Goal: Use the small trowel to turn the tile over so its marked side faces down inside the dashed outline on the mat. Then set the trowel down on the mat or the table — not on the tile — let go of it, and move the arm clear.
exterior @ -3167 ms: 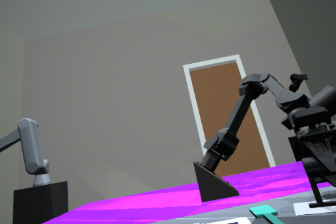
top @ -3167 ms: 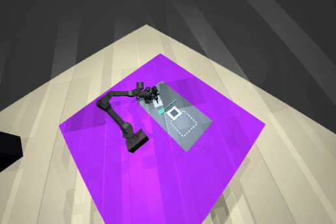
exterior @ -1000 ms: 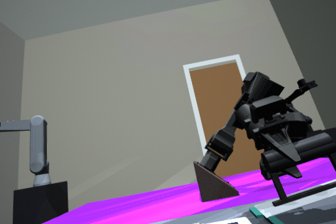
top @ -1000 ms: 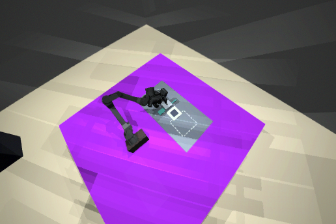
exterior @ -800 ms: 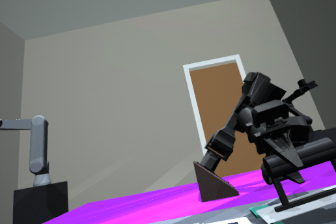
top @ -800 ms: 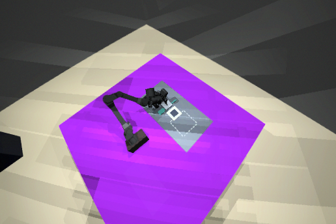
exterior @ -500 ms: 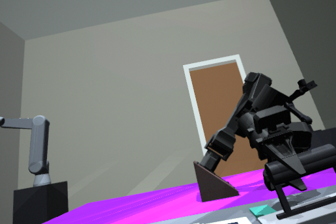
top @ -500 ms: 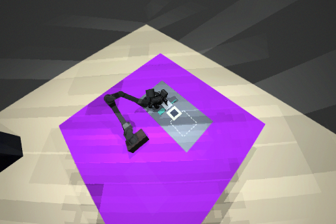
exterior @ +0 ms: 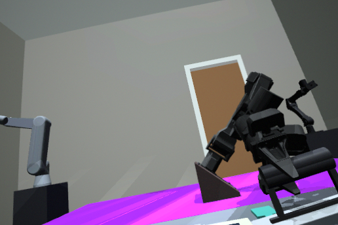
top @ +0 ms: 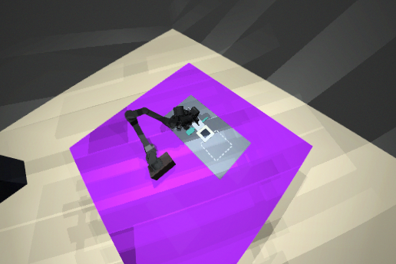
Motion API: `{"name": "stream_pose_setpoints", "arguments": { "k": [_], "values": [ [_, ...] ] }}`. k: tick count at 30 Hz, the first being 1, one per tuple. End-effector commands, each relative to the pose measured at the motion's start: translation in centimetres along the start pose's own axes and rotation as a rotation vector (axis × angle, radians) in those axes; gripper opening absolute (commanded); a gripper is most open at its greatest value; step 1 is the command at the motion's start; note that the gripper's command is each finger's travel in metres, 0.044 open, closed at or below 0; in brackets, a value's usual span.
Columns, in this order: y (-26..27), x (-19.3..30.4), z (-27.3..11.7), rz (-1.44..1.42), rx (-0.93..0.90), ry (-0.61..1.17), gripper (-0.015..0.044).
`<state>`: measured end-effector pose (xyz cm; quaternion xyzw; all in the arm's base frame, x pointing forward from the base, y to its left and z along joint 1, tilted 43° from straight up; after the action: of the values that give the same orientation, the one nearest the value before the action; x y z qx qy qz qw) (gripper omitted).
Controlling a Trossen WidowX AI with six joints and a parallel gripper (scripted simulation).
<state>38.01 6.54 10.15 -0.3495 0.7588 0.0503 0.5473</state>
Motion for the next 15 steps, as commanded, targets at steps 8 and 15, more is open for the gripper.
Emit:
{"name": "stream_pose_setpoints", "arguments": {
  "k": [8, 15],
  "values": [
    [-0.3, 1.8, -0.1, 0.003, -0.007, 0.004, 0.0],
    [-0.7, 2.9, -0.2, 0.003, -0.007, 0.004, 0.0]
  ]
}}
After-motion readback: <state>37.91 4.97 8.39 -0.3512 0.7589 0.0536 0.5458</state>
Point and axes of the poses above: the point midway between the two fingers, 35 mm back from their tips, its own z axis out along the fingers, its own y axis across the jaws, x = y × z, the point moved 3 cm from there along -z, back along the fingers, and after that the axes turned 15 degrees about z, right-handed, at the moved point
